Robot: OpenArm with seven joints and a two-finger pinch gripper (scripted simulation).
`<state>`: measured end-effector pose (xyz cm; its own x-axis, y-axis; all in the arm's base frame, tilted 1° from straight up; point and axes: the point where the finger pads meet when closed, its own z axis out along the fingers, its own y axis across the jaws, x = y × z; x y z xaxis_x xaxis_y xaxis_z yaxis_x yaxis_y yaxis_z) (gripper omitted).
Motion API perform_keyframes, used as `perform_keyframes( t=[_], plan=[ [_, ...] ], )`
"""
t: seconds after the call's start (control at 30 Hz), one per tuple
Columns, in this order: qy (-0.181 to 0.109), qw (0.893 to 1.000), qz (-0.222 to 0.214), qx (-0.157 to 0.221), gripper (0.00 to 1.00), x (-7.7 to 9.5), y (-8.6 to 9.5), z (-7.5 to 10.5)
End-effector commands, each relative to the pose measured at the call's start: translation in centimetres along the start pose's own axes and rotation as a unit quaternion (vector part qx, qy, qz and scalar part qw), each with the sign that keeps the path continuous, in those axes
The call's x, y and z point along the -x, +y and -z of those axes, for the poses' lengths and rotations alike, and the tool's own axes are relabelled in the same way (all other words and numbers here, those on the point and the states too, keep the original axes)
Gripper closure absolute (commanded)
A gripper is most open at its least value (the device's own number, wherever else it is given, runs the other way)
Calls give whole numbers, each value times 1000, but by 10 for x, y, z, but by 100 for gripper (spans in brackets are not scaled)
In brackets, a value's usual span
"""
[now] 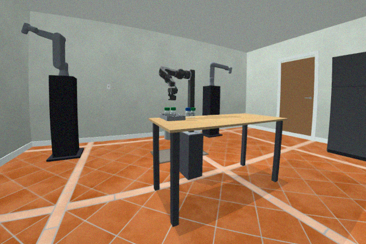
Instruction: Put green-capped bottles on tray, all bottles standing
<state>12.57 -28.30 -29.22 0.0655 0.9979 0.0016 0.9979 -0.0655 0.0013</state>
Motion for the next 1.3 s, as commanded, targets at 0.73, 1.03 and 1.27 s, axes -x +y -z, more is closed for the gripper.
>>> perform_keyframes(
  t=[0.73,1.03,1.27],
  plan=[
    [-3,991,135,0,58,-62,60,14],
    [-5,989,148,5,58,-68,69,17],
    [-5,986,165,4,58,-78,67,16]
  ],
)
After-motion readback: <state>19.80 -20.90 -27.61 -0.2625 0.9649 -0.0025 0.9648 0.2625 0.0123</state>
